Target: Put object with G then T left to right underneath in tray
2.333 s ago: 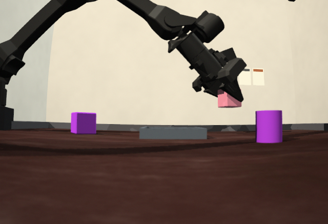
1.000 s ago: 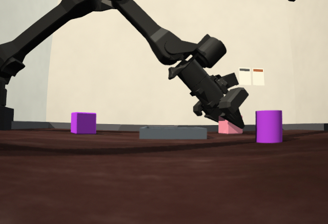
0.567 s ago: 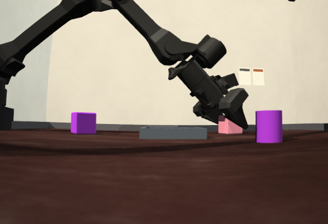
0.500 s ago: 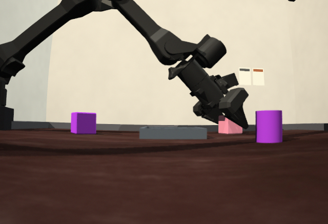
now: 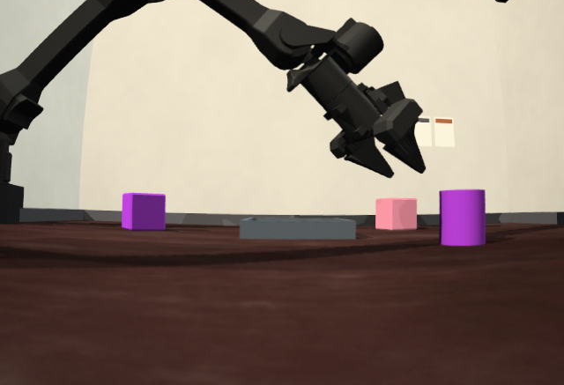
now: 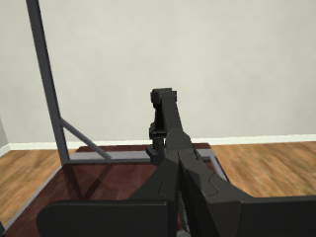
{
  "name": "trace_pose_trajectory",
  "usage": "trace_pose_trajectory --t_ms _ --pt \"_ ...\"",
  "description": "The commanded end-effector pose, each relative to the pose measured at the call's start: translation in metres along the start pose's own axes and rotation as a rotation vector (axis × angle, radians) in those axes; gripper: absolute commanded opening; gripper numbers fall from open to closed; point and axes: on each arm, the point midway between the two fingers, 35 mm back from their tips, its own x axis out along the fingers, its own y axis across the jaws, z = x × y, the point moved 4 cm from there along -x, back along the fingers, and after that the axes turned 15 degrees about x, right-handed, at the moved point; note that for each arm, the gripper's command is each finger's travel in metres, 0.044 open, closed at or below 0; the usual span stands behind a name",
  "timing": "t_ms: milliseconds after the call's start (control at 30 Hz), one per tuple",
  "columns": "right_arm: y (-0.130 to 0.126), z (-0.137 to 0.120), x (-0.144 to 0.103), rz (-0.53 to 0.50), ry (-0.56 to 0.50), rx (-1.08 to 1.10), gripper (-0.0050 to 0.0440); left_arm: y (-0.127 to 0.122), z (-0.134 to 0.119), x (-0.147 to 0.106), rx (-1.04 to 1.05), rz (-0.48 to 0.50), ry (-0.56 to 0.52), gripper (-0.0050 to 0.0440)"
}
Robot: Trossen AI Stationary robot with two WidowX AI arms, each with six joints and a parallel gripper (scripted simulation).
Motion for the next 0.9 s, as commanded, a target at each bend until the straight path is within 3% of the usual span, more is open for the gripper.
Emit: trace_pose_trajectory --t_ms 0,167,233,367,600,733,800,867 --pt "0.001 0.004 0.0 -0.001 -0.001 -0.008 -0.005 0.006 0.015 -0.017 -0.001 0.002 -0.021 0.0376" --pt "0.001 0.004 0.0 -0.001 -0.001 -0.008 -0.005 0.014 0.019 -0.05 0.006 -0.006 -0.062 0.0256" --pt "0.001 0.004 0.0 -0.001 -0.001 -0.008 -0.005 0.014 0.019 -0.05 0.006 -0.006 -0.062 0.0256" --pt "0.001 0.004 0.0 -0.001 -0.001 -0.008 -0.005 0.025 0.025 -0.104 0.017 -0.012 -0.142 0.016" --pt "0.001 0.004 0.0 -0.001 -0.001 -0.008 -0.005 0.036 0.017 -0.175 0.033 -0.022 -0.256 0.0" --pt "0.001 0.004 0.0 -0.001 -0.001 -0.008 -0.005 0.039 0.007 -0.214 0.031 -0.034 -0.336 0.0" --pt "0.001 0.004 0.0 -0.001 -0.001 -0.008 -0.005 0.039 0.007 -0.214 0.031 -0.034 -0.336 0.0" --pt "0.001 0.004 0.0 -0.001 -0.001 -0.008 -0.005 0.039 0.001 -0.237 0.031 -0.039 -0.386 0.0"
